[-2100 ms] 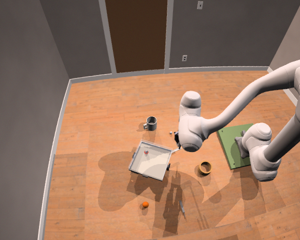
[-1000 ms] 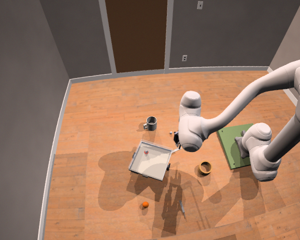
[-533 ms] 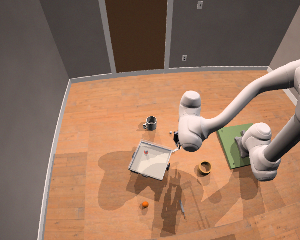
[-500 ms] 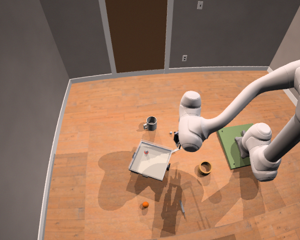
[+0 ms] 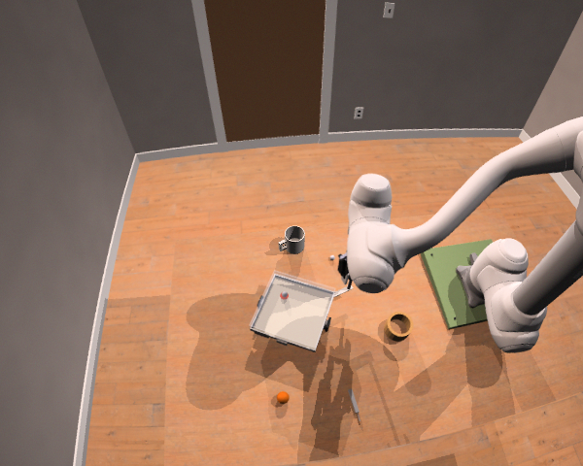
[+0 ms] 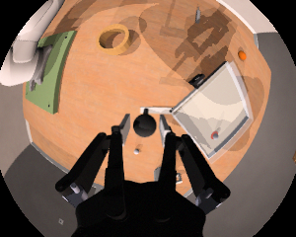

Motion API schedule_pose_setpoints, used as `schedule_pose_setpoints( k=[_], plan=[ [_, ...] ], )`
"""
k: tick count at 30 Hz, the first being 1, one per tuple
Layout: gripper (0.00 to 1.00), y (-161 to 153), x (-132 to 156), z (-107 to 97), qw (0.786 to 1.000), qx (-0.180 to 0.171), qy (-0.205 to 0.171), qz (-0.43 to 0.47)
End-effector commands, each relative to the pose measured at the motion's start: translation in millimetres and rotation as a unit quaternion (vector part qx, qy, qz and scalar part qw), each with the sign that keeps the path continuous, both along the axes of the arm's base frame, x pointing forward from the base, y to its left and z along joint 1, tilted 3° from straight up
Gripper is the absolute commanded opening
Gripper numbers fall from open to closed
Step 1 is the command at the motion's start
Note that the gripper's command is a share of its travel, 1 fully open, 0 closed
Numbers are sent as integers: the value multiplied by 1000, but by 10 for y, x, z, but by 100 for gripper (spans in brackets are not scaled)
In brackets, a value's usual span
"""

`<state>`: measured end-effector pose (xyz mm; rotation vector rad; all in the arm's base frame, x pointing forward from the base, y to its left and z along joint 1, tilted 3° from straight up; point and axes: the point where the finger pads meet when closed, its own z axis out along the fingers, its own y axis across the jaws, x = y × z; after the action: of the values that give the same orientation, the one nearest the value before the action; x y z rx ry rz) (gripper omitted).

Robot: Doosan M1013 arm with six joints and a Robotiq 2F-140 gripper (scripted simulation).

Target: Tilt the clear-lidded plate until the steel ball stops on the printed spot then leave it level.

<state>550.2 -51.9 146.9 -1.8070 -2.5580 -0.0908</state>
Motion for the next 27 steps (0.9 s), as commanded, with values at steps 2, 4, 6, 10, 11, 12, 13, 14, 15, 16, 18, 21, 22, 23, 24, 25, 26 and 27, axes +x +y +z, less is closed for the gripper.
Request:
schedule_pose_setpoints(
  k=[2, 4, 6, 10, 11, 12, 13, 14, 15, 16, 18, 21, 22, 23, 24, 25, 26, 27],
  plan=[
    [36, -47, 27, 118, 1000, -2, -2, 0],
    [36, -48, 26, 154, 1000, -2, -2, 0],
    [36, -50, 25, 190, 1000, -2, -2, 0],
    [36, -54, 23, 265, 1000, -2, -2, 0],
    [36, -54, 22, 283, 1000, -2, -2, 0],
    [36, -54, 22, 283, 1000, -2, -2, 0],
    [36, -54, 22, 283, 1000, -2, -2, 0],
    [36, -55, 22, 301, 1000, -2, -2, 0],
    [36, -56, 21, 319, 1000, -2, -2, 0],
    [36, -57, 21, 337, 1000, -2, -2, 0],
    [36, -59, 19, 371, 1000, -2, -2, 0],
    [36, -61, 18, 416, 1000, -2, -2, 0],
    [36, -61, 18, 430, 1000, -2, -2, 0],
    [36, -62, 17, 443, 1000, -2, -2, 0],
    [36, -63, 17, 455, 1000, -2, -2, 0],
    [36, -63, 17, 466, 1000, -2, -2, 0],
    [36, -64, 16, 476, 1000, -2, -2, 0],
    [36, -64, 16, 485, 1000, -2, -2, 0]
  ],
)
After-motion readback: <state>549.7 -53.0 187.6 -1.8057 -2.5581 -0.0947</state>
